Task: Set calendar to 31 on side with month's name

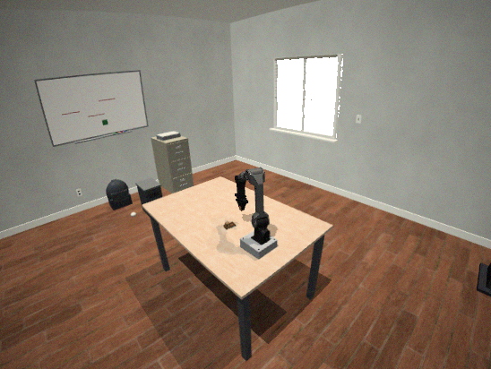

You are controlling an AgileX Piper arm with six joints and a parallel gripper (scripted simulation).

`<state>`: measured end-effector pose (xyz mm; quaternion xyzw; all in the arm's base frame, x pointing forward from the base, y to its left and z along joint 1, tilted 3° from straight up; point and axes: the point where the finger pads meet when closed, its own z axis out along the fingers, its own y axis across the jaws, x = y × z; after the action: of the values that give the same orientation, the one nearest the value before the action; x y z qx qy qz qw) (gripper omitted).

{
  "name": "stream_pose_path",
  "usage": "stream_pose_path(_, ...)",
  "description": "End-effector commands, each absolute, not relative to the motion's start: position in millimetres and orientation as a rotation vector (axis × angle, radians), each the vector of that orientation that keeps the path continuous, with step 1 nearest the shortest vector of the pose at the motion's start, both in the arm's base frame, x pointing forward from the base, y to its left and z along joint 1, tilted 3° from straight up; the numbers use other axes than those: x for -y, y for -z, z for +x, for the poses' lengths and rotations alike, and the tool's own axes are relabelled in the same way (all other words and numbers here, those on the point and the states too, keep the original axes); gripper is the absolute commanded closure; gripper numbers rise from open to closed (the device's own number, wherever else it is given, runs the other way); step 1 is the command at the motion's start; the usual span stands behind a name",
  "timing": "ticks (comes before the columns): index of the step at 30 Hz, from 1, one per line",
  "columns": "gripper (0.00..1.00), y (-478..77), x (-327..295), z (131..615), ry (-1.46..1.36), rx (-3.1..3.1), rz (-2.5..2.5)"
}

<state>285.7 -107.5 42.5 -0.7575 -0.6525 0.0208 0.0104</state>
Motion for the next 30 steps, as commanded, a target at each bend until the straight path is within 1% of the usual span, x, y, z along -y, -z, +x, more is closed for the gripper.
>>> stream_pose_path(1,0.66,-43,106,286,-0.063,2.038,-2.363)
stream_pose_path(3,0.66,-45,88,290,-0.061,2.037,-2.364)
stream_pose_path(6,0.66,-51,36,298,-0.057,2.038,-2.365)
stream_pose_path(8,0.66,-52,19,298,-0.061,2.040,-2.364)
stream_pose_path(23,0.66,-50,18,297,-0.063,2.038,-2.362)
stream_pose_path(30,0.66,-38,18,297,-0.068,2.036,-2.361)
